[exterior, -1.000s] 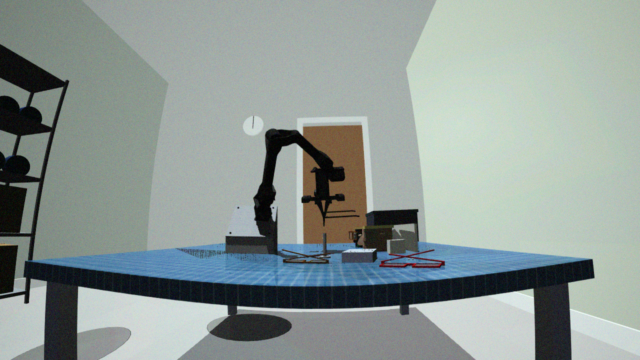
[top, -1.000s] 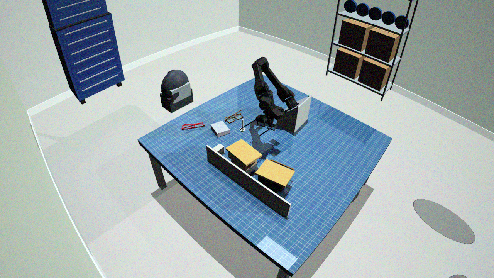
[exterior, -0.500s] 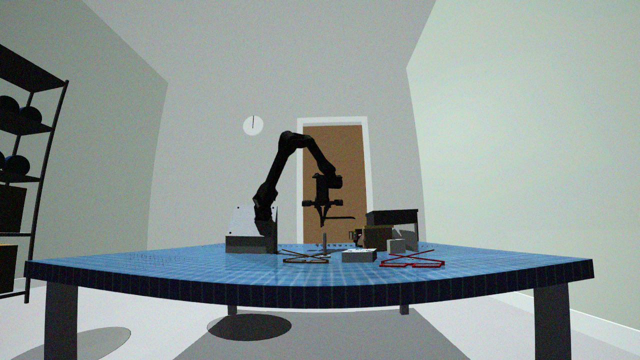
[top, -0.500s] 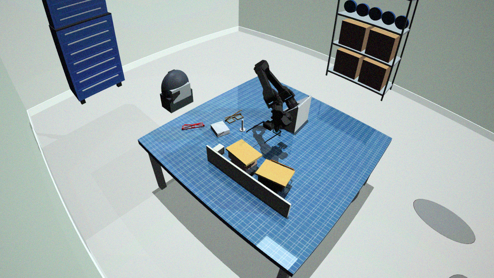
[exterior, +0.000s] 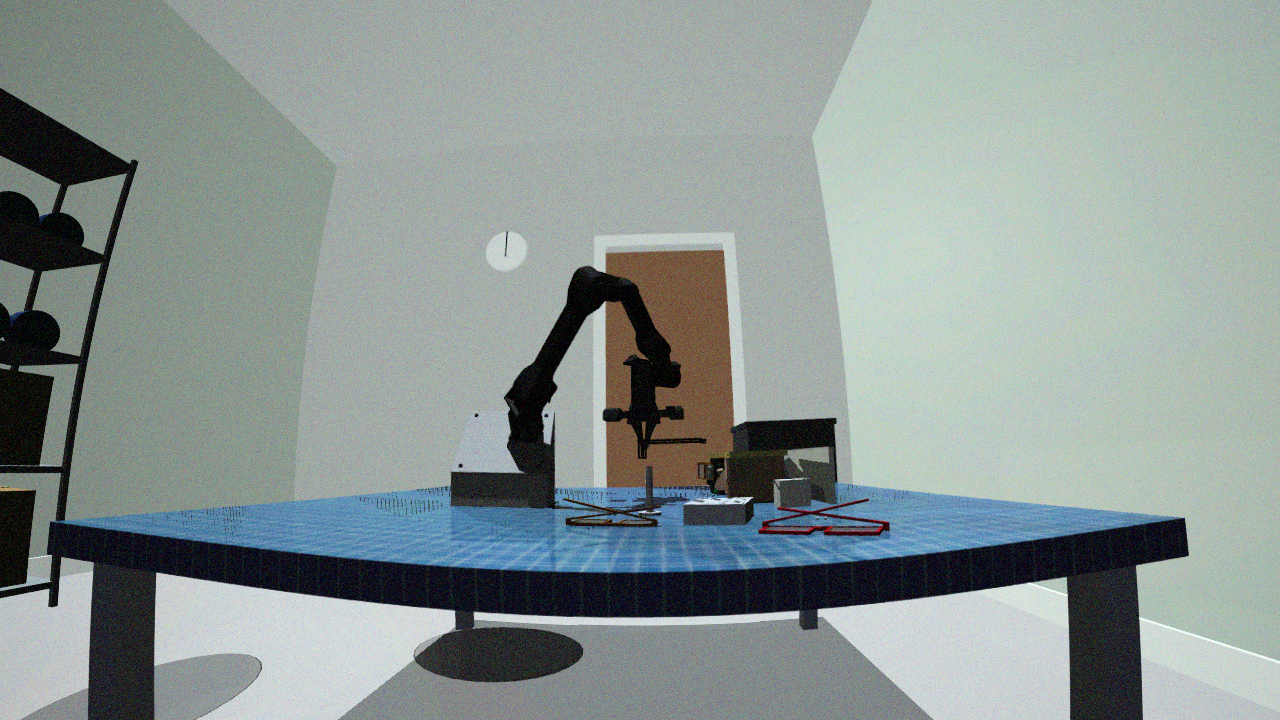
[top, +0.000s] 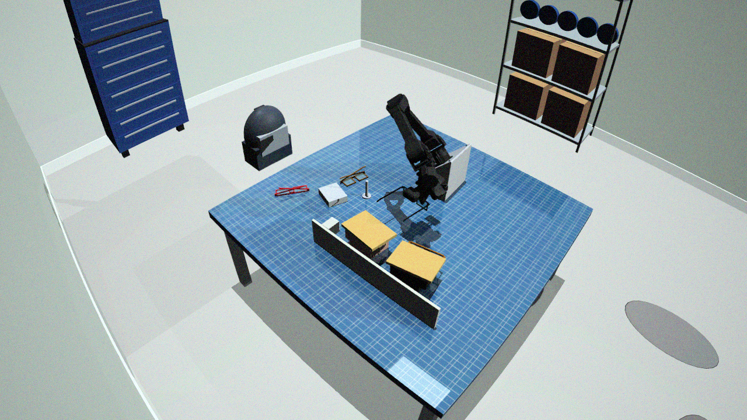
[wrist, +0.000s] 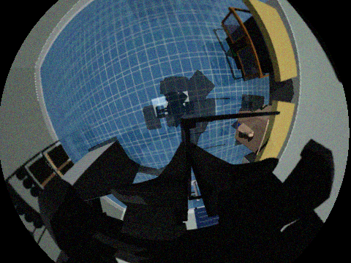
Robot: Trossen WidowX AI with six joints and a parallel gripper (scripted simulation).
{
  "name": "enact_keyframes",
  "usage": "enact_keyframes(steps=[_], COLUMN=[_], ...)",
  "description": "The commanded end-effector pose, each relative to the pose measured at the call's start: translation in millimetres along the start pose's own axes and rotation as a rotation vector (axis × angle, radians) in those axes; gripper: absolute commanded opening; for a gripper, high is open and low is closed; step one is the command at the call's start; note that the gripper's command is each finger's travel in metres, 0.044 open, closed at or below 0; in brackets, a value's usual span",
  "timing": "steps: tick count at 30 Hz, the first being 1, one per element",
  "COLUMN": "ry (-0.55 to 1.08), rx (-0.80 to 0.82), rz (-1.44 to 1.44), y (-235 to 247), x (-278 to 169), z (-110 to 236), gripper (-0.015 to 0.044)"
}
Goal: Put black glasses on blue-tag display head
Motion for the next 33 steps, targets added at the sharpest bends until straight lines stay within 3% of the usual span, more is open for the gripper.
enact_keyframes(steps=[1, 33], ry=[0.005, 0.004], rx=[0.004, 0.005], rz=[-0.001, -0.001], y=[0.6, -1.0], x=[0.4, 4.0], z=[-5.5, -34.5], gripper=[0.0000, 0.0000])
Point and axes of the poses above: the point midway between the two fingers, 35 mm back from their tips, its own z axis back along the fingers, its own y axis across the jaws, x = y × z, the point moved 3 cm from there along z, back along the fingers, and after that the axes turned 12 degrees about z, right-handed, at the moved point
